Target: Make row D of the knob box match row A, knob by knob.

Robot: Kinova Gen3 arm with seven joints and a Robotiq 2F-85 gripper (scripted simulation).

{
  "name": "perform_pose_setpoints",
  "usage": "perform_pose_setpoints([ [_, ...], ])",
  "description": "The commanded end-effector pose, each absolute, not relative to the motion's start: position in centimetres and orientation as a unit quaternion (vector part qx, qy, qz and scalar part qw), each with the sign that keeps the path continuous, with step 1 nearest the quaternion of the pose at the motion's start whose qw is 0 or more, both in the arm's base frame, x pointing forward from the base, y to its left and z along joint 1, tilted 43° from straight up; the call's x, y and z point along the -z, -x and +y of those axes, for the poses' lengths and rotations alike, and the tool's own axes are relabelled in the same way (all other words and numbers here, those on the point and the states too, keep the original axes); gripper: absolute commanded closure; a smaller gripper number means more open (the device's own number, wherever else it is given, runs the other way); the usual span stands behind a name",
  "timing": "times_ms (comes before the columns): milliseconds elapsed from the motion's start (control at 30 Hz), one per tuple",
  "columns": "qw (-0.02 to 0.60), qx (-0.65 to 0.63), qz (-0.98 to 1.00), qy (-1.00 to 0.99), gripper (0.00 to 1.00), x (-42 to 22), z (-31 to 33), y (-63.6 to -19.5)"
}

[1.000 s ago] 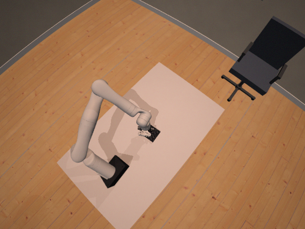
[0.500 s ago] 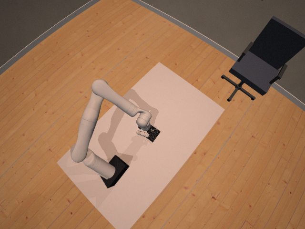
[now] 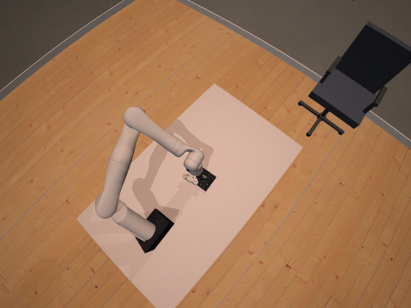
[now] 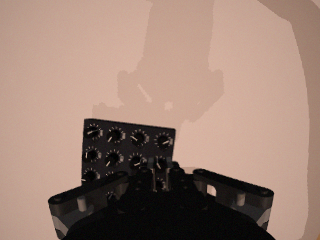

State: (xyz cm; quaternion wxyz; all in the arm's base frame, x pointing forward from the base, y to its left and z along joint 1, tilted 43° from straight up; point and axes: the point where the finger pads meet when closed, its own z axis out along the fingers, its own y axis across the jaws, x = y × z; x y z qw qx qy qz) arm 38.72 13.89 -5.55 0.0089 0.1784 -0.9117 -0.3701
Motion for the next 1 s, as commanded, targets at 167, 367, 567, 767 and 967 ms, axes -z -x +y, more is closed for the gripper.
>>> perform_pose_setpoints([
  [167,0.022,0.369,-0.917,-0.147,0.92,5.54,13.89,-38.71],
  [367,0.030,0.369,-0.920,-0.126,0.92,5.54,13.89,-38.71],
  [567,0.035,0.368,-0.922,-0.116,0.92,5.54,13.89,-38.71],
  [767,0.039,0.368,-0.923,-0.104,0.92,5.54,13.89,-38.71],
  [967,0.042,0.368,-0.924,-0.097,0.92,5.54,13.89,-38.71],
])
